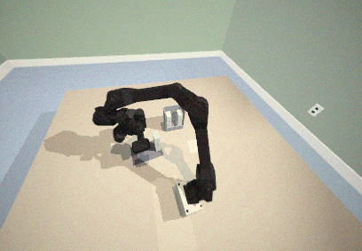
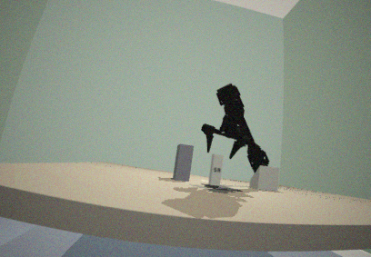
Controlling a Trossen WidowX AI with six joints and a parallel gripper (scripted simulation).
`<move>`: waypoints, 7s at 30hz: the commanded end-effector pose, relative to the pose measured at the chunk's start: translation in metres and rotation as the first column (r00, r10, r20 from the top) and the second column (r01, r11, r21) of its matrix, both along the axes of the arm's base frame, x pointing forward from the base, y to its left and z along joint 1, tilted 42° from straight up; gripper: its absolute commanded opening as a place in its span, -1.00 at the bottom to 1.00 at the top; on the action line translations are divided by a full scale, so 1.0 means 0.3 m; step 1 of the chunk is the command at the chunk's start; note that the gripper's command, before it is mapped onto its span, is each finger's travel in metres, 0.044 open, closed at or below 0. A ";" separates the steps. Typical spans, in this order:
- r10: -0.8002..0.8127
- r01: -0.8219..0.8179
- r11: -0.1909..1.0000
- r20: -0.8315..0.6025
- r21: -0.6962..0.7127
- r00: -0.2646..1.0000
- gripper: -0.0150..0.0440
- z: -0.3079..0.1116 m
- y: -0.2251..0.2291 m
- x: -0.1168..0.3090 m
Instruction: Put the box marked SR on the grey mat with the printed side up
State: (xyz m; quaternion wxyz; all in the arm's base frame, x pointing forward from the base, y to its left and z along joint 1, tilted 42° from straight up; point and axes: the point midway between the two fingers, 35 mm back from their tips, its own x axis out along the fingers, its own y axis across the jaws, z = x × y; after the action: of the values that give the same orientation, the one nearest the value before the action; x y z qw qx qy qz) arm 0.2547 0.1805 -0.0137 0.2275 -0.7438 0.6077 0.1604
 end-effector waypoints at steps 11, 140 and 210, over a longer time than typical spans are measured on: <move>0.003 -0.003 1.000 0.000 -0.003 1.000 1.00 -0.009 -0.081 0.014; 0.035 0.020 0.963 -0.198 0.268 0.980 0.31 0.151 -0.089 -0.006; 0.040 0.016 0.962 -0.198 0.271 0.979 0.03 0.072 -0.009 -0.007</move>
State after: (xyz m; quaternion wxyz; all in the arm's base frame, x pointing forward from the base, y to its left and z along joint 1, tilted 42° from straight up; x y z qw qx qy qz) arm 0.2531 0.1716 0.0126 0.2632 -0.6907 0.5941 0.3173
